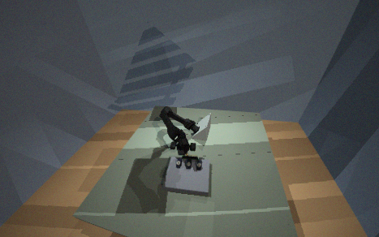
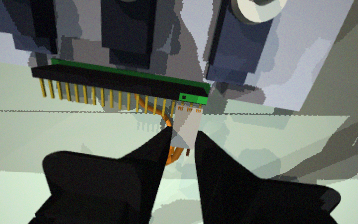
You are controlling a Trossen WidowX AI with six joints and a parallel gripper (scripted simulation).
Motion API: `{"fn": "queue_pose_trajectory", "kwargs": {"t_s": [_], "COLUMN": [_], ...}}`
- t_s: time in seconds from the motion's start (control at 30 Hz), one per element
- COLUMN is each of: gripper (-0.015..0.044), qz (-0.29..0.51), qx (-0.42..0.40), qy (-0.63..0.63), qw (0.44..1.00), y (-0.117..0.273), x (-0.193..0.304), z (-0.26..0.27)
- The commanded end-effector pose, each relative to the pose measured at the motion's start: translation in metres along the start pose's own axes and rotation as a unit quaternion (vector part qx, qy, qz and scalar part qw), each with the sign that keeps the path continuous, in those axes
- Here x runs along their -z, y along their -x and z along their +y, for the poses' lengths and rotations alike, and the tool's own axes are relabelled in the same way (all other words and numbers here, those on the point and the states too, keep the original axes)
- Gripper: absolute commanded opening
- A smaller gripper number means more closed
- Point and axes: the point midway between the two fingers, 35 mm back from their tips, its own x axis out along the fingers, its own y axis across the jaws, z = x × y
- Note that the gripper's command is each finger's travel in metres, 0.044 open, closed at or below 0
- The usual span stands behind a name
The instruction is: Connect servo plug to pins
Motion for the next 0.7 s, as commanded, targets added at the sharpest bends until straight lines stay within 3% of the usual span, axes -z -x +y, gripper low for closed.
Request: {"fn": "queue_pose_trajectory", "kwargs": {"t_s": [0.0, 0.17, 0.47, 0.67], "gripper": [0.0, 0.0, 0.0236, 0.0394], "qz": [-0.005, -0.005, -0.005, -0.005], "qx": [0.001, 0.001, 0.001, 0.0], "qy": [-0.002, -0.002, -0.002, -0.001], "qw": [1.0, 1.0, 1.0, 1.0], "y": [0.002, 0.002, 0.001, 0.044], "x": [-0.006, -0.008, -0.003, -0.003], "z": [-0.001, -0.002, -0.001, 0.0]}}
